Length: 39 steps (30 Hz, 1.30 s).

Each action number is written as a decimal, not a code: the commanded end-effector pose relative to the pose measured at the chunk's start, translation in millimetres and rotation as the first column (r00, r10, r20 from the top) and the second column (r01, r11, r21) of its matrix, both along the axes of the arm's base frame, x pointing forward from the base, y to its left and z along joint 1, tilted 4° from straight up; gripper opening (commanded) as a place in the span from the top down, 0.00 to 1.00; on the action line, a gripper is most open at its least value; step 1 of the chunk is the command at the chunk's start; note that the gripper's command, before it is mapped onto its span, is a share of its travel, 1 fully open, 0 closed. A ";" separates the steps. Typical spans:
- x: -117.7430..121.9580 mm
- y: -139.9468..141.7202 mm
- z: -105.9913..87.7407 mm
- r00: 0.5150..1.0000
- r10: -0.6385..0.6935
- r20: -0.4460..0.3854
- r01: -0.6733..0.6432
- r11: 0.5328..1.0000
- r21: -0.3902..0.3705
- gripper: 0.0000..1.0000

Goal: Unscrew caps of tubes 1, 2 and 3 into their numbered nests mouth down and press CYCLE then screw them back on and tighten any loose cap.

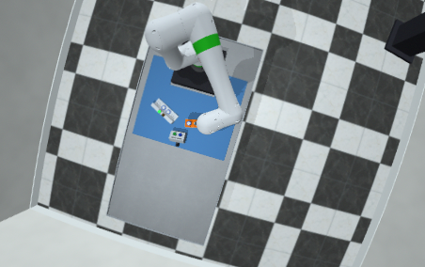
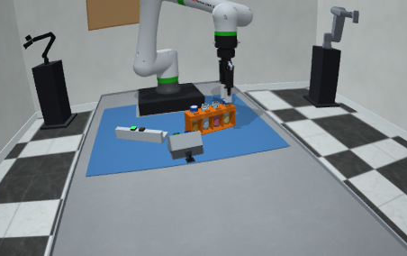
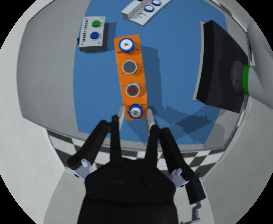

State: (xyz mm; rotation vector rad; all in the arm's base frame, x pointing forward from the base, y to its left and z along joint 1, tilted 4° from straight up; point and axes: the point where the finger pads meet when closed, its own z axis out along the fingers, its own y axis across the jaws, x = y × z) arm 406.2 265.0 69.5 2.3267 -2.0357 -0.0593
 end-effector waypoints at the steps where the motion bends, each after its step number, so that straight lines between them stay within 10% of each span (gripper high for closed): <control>1: 0.7 0.2 10.0 1.000 0.000 0.000 0.000 1.000 0.000 0.65; 13: 2.3 0.5 34.9 1.000 0.000 0.000 0.000 1.000 0.000 0.65; 25: 9.3 -49.0 35.1 0.878 0.479 0.002 -0.478 0.878 0.031 0.71; 39: 19.8 -123.3 35.3 0.442 0.897 0.024 -0.896 0.440 0.062 0.71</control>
